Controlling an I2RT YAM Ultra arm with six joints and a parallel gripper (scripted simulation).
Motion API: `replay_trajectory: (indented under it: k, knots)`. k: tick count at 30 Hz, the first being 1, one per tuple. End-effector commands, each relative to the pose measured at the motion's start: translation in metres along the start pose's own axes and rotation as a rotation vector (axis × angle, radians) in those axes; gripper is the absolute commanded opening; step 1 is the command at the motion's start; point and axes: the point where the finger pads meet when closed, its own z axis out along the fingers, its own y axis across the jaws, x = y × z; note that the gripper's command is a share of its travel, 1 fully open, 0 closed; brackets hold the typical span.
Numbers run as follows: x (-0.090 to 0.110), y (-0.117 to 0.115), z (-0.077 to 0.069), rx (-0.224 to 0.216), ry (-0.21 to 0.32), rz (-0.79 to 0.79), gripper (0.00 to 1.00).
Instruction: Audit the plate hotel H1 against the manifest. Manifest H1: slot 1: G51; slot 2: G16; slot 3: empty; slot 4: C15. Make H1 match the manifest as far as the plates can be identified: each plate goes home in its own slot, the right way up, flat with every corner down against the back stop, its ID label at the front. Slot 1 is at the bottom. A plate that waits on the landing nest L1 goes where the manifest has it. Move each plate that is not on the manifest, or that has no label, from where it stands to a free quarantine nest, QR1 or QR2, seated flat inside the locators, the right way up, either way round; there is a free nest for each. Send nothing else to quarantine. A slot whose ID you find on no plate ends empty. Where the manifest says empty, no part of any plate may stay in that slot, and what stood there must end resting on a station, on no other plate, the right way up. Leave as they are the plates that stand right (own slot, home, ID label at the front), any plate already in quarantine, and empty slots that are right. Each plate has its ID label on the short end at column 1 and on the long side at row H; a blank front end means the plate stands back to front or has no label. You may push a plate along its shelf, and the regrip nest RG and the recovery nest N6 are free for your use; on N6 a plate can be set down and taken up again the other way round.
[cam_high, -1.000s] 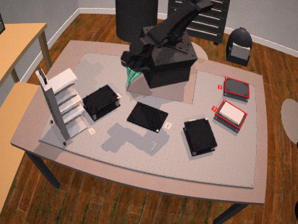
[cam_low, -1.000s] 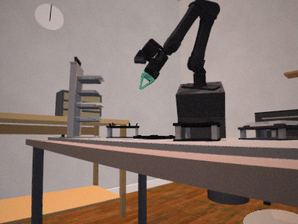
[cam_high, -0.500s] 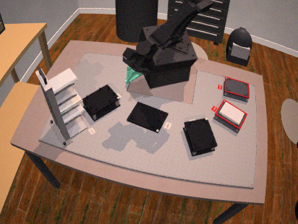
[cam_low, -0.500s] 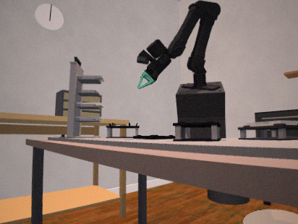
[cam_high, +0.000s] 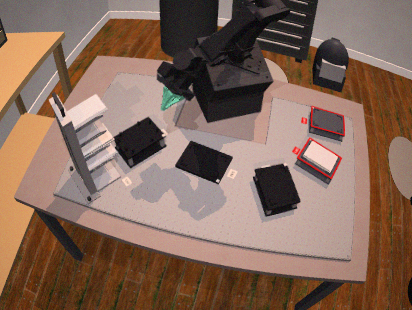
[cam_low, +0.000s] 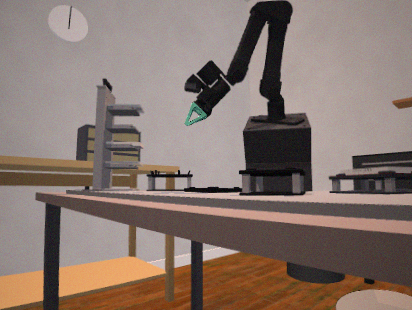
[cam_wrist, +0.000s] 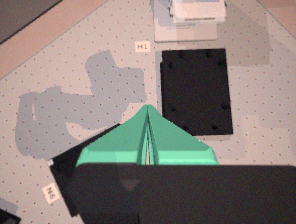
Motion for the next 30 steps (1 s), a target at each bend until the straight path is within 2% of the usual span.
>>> replay_trajectory:
  k: [1, 30]
  knots:
    - [-0.019, -0.002, 0.001, -0.025, -0.049, -0.029, 0.0]
    - [-0.038, -0.088, 0.019, -0.023, -0.049, -0.031, 0.0]
